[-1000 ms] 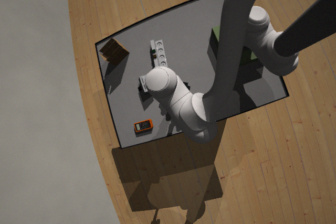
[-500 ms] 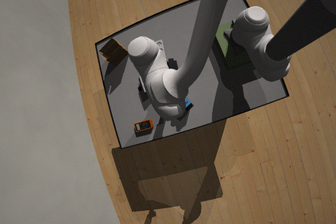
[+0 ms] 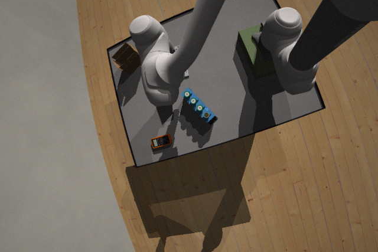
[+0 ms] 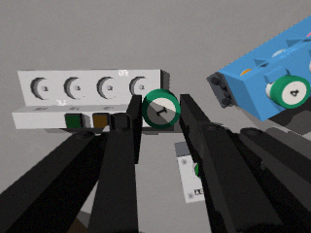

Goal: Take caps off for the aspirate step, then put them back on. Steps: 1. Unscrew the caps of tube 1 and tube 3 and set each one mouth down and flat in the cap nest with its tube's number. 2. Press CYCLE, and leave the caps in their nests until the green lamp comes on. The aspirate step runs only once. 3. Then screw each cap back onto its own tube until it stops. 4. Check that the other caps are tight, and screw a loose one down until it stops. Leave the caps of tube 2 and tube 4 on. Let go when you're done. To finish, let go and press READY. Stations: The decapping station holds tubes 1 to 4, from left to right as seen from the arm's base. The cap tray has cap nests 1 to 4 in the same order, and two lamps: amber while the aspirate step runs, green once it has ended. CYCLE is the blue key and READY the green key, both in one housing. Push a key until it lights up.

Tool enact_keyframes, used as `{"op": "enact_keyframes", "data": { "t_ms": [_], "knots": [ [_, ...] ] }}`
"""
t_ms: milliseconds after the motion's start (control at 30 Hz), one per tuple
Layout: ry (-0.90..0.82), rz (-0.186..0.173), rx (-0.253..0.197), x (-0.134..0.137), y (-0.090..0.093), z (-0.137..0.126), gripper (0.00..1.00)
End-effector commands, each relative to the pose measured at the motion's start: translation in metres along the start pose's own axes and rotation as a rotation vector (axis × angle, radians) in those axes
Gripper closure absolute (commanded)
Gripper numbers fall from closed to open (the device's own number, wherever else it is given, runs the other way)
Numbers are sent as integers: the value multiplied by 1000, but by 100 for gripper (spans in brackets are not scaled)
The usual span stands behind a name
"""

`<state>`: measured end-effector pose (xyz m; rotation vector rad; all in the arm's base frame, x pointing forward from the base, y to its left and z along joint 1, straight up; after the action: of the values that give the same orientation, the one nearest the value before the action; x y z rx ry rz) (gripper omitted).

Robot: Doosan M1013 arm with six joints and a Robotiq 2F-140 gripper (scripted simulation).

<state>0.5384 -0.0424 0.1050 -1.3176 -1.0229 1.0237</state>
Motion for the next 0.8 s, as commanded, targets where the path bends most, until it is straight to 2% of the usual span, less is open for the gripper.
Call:
{"op": "enact_keyframes", "data": {
  "t_ms": [0, 267, 667, 767],
  "knots": [
    [-1, -2, -1, -26, -1, -12, 70],
    [-1, -2, -1, -26, -1, -12, 70],
    [-1, -2, -1, -25, 59, -12, 70],
    [-1, -2, -1, -25, 64, -12, 70]
  ]
}}
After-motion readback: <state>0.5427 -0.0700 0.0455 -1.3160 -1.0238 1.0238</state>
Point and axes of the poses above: the point where the finger pads meet when closed, its own y axis out along the fingers, its own x axis across the jaws, z = x × y, the point moved 1 cm from there along -y, back along the fingers, and after that the axes turned 5 degrees about y, right-handed, at the moved point
